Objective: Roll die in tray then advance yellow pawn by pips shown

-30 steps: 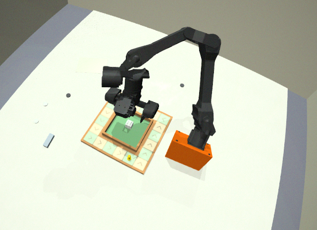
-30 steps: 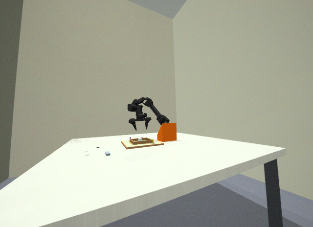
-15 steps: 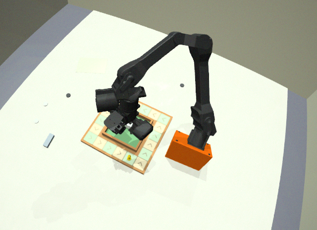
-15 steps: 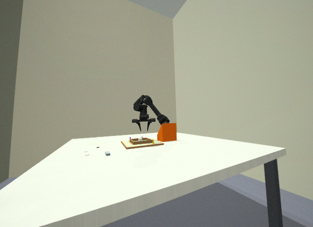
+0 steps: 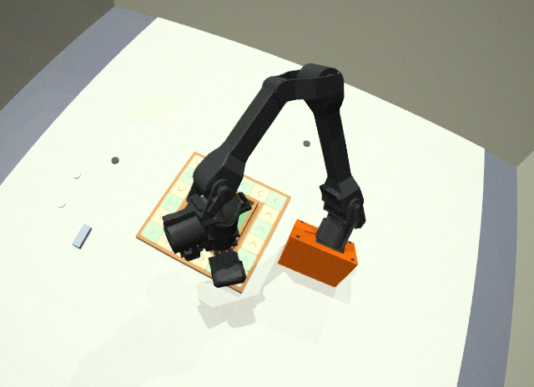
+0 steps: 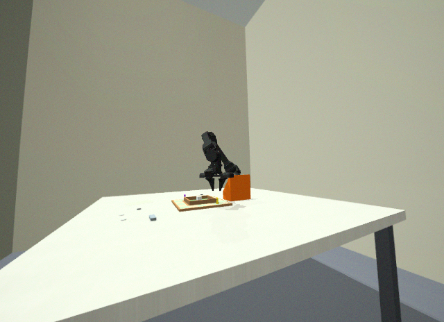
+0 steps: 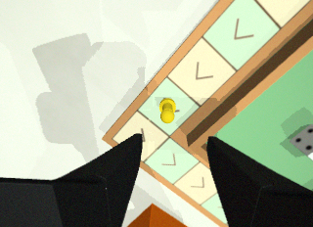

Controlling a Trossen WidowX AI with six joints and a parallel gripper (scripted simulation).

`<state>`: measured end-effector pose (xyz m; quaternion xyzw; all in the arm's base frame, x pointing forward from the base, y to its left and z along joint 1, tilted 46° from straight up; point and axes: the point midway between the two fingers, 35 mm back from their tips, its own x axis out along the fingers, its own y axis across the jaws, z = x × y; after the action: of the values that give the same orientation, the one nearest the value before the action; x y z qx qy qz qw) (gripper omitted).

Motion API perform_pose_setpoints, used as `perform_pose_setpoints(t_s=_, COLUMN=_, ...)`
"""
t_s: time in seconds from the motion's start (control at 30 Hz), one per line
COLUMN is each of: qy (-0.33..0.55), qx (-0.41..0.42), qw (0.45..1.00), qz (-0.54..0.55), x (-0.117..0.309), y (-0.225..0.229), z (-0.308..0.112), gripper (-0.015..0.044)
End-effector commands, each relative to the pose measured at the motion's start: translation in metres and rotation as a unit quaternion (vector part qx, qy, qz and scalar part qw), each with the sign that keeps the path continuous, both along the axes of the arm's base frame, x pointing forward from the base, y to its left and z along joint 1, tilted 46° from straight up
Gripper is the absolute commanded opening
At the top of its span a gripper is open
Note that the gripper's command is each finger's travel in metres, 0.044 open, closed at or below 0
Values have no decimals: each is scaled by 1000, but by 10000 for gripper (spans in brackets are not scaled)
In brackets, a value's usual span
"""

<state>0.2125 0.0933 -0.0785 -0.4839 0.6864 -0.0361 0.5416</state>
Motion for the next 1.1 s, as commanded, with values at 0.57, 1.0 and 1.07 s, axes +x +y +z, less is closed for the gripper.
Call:
perform_pose_setpoints(t_s=0.57, qy=-10, qx=-1, qw=1000, qz=-16, x=-1, y=-19, z=-23, gripper=200)
perform_pose_setpoints(t_s=1.0, qy=-11, qx=-2, qw=1000, qz=-16, x=0, y=-34, z=-38, gripper=200)
perform_pose_setpoints(t_s=1.07, qy=-11, qx=-2, qw=1000, qz=-16, x=0, y=-36, z=-40, gripper=200)
